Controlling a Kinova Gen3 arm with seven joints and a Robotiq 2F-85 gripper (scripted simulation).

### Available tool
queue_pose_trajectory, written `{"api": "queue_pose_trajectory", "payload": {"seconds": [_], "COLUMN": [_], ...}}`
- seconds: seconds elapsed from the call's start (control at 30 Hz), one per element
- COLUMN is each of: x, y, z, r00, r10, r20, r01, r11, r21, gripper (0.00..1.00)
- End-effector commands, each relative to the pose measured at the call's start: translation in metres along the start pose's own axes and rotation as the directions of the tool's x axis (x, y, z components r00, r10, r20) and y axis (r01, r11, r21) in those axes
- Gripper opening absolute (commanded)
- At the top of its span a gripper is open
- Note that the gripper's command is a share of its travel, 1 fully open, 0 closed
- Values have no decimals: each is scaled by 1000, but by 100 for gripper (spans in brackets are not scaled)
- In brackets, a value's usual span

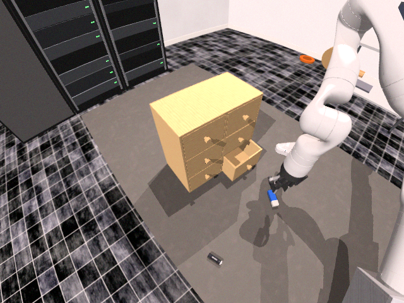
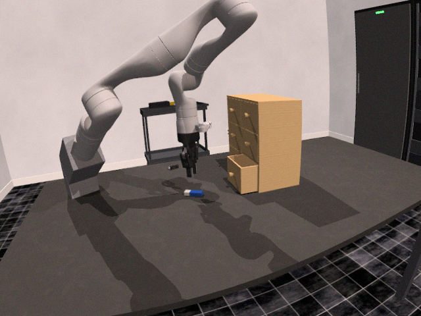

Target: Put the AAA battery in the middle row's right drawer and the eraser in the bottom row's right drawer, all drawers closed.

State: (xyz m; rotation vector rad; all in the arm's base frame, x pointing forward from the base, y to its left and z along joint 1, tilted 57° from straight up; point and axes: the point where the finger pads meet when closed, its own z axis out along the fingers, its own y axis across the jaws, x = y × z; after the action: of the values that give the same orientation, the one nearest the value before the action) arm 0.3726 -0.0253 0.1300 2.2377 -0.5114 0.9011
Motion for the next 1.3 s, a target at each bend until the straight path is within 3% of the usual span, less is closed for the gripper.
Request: {"api": "queue_pose_trajectory", "payload": {"seconds": [0.0,0.3,0.97,1.27], "x": [0,-2,0,2], "y": [0,0,-2,-3], "z": [0,8,49,52], "r00": [1000,1000,1000,1000], "r10": [-10,-12,-9,-7], "r20": [2,5,5,3], "r01": [10,12,9,7], "r11": [1000,1000,1000,1000], "r21": [5,2,5,7], "gripper": [38,38,38,38]}}
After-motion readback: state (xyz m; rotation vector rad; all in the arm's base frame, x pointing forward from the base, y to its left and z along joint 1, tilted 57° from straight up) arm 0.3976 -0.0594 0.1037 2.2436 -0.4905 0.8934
